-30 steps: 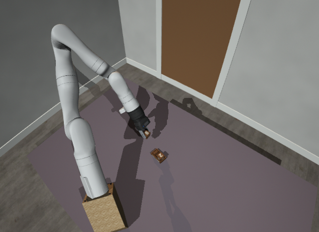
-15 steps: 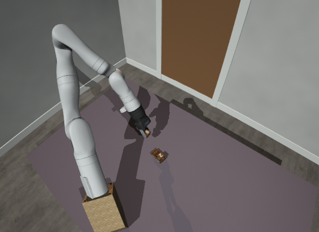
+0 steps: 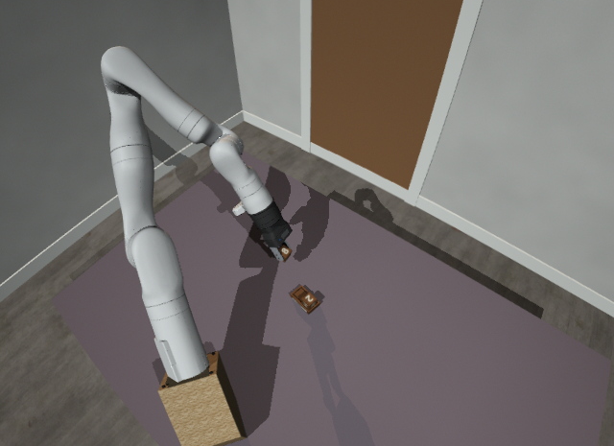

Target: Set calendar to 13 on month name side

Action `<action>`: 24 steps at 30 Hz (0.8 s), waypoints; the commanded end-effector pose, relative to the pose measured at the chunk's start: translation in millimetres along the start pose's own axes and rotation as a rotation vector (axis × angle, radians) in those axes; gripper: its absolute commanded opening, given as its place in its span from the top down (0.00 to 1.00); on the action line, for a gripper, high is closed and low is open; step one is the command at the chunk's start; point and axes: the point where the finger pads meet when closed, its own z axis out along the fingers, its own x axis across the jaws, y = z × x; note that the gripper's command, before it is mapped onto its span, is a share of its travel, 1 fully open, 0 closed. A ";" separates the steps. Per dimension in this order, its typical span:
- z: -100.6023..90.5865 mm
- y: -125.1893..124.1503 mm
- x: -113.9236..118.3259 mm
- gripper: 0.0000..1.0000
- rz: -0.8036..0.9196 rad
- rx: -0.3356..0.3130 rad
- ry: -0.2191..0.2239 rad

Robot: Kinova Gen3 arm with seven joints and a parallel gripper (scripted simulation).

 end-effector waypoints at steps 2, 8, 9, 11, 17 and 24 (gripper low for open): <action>-0.6 2.6 2.5 0.40 0.005 0.003 0.009; -1.0 2.7 5.4 0.40 0.003 0.009 0.019; -1.1 2.8 6.1 0.40 0.003 0.010 0.022; -1.3 2.9 7.5 0.40 0.002 0.013 0.026; -1.8 3.2 11.0 0.40 0.000 0.019 0.038; -2.2 3.5 13.4 0.40 -0.001 0.022 0.046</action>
